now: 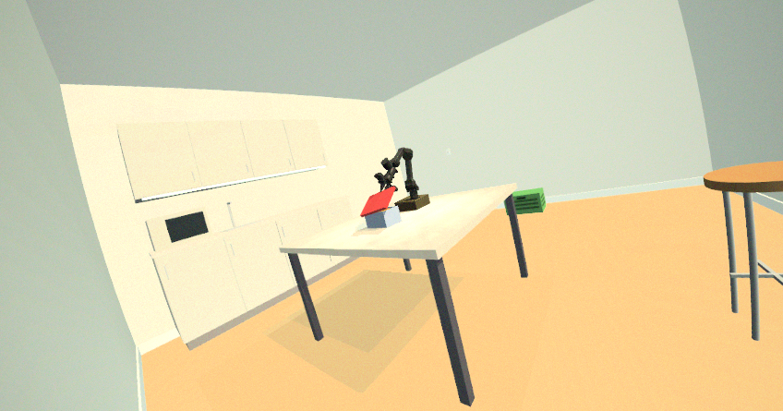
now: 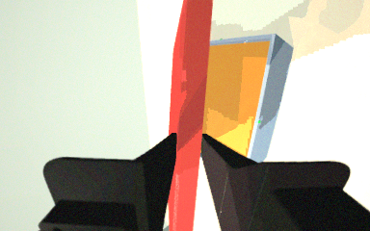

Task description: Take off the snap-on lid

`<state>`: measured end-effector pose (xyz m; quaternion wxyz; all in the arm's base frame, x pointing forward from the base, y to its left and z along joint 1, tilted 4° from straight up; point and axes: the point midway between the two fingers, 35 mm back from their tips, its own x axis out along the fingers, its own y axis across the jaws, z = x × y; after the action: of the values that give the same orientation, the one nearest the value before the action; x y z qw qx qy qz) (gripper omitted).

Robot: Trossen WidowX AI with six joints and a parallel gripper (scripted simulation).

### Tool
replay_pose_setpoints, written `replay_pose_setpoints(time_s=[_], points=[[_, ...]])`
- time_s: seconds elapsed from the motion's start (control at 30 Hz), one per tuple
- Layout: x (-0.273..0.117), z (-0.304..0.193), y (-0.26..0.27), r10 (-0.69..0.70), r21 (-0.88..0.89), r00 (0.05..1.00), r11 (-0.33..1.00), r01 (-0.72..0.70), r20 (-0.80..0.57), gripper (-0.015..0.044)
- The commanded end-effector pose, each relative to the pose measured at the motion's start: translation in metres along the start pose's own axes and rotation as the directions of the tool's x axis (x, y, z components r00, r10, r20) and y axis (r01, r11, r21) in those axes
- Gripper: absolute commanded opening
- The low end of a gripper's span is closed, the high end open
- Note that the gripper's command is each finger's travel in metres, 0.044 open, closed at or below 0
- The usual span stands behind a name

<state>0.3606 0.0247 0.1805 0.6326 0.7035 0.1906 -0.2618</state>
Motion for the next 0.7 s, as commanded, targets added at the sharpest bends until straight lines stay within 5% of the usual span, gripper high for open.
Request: replay_pose_setpoints(time_s=[0.0, 0.67], points=[[-0.008, -0.002, 0.014, 0.029, 0.001, 1.0, 1.0, -0.029, -0.009, 0.0], [-0.026, -0.001, 0.033, 0.029, 0.001, 1.0, 1.0, -0.029, -0.009, 0.0]])
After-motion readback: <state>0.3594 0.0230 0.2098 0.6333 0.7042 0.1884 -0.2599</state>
